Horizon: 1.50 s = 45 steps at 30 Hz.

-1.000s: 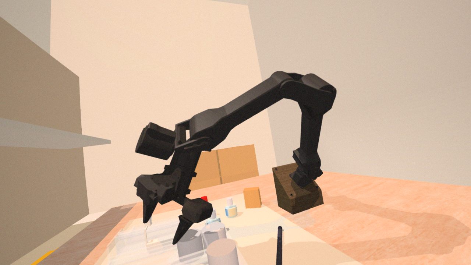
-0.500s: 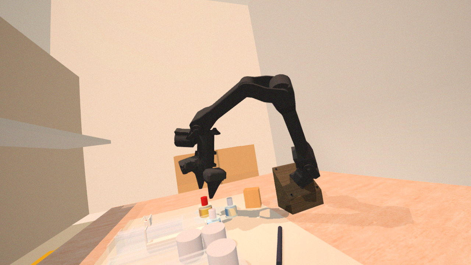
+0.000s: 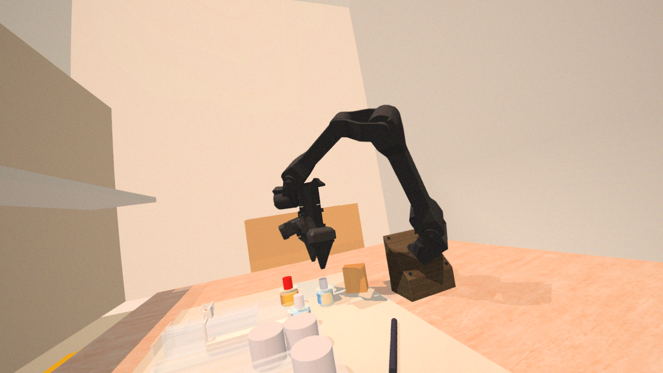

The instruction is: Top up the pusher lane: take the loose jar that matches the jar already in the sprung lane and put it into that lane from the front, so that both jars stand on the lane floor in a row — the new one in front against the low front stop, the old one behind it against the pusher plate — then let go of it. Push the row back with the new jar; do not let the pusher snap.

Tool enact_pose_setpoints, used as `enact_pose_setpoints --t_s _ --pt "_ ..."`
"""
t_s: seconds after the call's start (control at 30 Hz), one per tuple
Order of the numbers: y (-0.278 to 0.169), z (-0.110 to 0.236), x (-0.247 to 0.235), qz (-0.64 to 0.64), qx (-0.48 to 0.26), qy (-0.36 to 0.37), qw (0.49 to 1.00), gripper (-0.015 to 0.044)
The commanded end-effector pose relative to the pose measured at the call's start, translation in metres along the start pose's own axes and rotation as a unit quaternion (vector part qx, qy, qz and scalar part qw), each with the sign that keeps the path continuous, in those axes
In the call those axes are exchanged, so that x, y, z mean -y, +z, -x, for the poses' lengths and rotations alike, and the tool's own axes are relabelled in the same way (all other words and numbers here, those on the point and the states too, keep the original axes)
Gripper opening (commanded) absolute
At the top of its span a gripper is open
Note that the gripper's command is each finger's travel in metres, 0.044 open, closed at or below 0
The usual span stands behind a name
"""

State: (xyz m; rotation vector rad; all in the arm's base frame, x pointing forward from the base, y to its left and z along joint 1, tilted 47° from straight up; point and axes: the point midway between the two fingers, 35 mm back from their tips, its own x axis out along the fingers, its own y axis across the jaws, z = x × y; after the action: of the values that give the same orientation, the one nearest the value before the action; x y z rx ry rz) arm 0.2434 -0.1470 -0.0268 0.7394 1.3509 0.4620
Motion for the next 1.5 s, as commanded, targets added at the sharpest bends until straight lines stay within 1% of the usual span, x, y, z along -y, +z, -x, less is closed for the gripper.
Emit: enact_pose_setpoints --t_s 0.0,0.23,0.33,0.5,1.2,1.47 --pt "-0.004 -0.023 -0.003 -0.007 -0.005 0.008 1.0 0.044" --pt "-0.006 -0.031 -0.003 -0.007 -0.005 0.009 1.0 0.044" --pt "-0.006 -0.043 -0.004 -0.007 -0.005 0.009 1.0 0.044" --pt "-0.006 -0.046 -0.004 -0.007 -0.005 0.009 1.0 0.044" --pt "-0.006 -0.078 -0.005 -0.007 -0.005 0.01 1.0 0.044" --pt "-0.006 -0.078 -0.005 -0.007 -0.005 0.01 1.0 0.023"
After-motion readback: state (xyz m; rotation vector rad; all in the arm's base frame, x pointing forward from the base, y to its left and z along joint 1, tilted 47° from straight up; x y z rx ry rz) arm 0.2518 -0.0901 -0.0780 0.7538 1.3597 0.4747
